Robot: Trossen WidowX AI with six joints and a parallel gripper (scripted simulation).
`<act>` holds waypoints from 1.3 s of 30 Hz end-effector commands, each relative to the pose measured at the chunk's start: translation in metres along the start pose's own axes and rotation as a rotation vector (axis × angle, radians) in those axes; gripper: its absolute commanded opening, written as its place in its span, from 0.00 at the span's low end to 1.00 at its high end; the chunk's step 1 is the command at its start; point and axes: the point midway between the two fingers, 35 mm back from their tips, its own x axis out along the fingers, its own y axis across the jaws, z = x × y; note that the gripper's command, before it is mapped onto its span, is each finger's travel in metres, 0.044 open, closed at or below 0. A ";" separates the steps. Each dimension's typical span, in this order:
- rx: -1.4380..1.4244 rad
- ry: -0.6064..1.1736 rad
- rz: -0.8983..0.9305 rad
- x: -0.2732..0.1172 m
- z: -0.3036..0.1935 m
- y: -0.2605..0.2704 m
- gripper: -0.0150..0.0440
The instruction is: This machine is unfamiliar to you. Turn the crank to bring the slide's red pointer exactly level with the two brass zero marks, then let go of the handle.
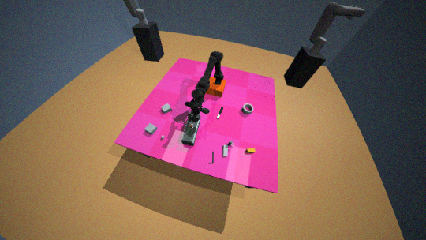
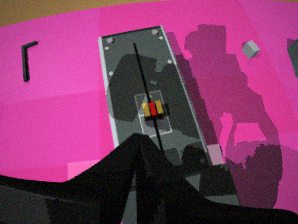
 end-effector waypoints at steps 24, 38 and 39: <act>0.000 0.000 0.001 -0.039 0.036 0.007 1.00; 0.000 0.000 0.001 -0.039 0.036 0.007 1.00; 0.000 0.000 0.001 -0.039 0.036 0.007 1.00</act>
